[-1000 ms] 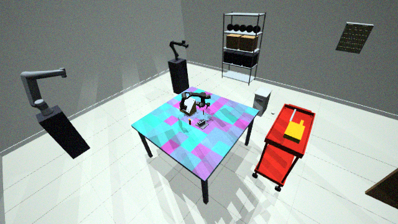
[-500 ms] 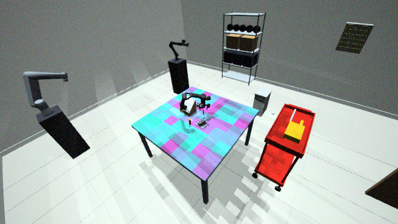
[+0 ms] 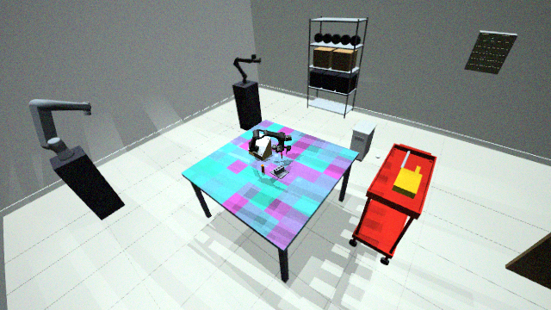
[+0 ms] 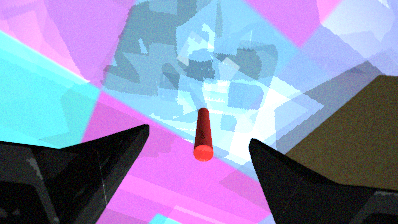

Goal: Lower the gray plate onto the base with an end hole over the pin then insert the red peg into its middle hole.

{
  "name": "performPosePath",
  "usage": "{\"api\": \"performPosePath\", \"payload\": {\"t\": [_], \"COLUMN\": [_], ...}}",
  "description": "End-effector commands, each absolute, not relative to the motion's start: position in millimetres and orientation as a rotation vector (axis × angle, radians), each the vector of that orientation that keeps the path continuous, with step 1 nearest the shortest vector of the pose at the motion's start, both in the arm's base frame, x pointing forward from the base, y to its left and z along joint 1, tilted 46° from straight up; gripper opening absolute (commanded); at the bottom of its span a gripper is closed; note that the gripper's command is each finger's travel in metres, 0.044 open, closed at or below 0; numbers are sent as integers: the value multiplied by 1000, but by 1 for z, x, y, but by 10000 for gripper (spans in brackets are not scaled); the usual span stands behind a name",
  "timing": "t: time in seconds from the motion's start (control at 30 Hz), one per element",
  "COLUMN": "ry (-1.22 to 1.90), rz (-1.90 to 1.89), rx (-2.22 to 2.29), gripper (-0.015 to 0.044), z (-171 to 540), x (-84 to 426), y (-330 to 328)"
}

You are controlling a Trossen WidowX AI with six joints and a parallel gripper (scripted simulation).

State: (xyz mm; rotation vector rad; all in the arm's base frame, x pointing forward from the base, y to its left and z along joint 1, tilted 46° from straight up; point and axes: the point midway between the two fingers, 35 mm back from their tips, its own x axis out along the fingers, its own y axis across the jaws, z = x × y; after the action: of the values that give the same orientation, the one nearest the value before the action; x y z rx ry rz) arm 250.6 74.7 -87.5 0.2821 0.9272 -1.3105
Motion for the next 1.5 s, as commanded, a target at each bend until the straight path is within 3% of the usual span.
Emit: {"api": "performPosePath", "payload": {"t": [0.0, 0.2, 0.73, 1.47], "ry": [925, 924, 924, 926], "rz": [-1312, -1313, -1313, -1311], "rx": [272, 272, 272, 274], "gripper": [440, 440, 20, 0], "z": [-91, -96, -96, -80], "x": [249, 248, 248, 252], "y": [68, 63, 63, 82]}}
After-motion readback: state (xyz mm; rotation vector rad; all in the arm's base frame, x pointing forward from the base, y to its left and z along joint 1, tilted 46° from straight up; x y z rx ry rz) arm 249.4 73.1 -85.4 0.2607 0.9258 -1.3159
